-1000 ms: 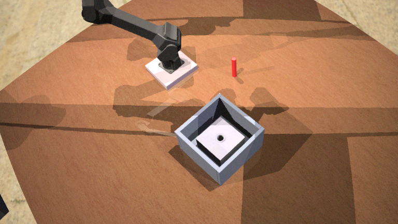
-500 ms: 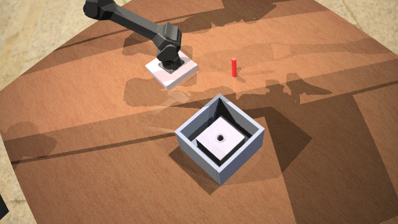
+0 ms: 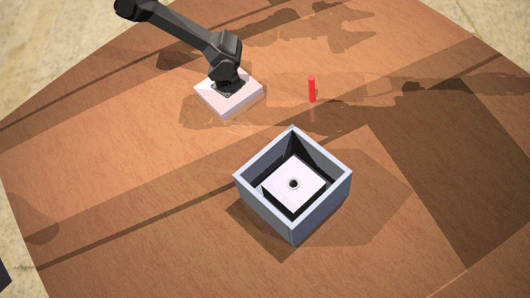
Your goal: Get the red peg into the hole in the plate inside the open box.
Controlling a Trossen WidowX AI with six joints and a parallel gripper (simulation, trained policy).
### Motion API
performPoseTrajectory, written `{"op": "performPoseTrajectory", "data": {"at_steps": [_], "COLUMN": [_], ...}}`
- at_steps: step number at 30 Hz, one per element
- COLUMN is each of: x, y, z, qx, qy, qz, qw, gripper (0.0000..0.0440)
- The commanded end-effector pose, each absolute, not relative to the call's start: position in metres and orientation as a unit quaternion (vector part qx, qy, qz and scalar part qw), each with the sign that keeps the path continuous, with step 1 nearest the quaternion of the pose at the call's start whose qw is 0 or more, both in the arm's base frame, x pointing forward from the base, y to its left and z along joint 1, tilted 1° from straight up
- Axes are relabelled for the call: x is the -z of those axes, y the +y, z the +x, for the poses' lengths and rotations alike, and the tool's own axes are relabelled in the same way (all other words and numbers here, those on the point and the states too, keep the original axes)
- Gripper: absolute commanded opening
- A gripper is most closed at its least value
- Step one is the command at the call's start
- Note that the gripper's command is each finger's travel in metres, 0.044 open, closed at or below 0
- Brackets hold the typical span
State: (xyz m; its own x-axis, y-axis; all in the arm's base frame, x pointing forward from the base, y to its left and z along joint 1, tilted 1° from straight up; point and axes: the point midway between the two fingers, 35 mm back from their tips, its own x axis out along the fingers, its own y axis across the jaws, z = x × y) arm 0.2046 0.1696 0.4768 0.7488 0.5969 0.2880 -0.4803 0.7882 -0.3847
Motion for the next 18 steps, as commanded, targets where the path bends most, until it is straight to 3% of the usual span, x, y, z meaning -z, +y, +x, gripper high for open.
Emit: {"op": "performPoseTrajectory", "data": {"at_steps": [1,18], "x": [-0.448,-0.323], "y": [0.175,0.175], "z": [0.220,0.251], "qx": [-0.293,-0.257], "qy": [-0.142,0.126], "qz": [-0.126,-0.015], "qw": [0.937,0.958], "gripper": [0.0440,0.0440]}}
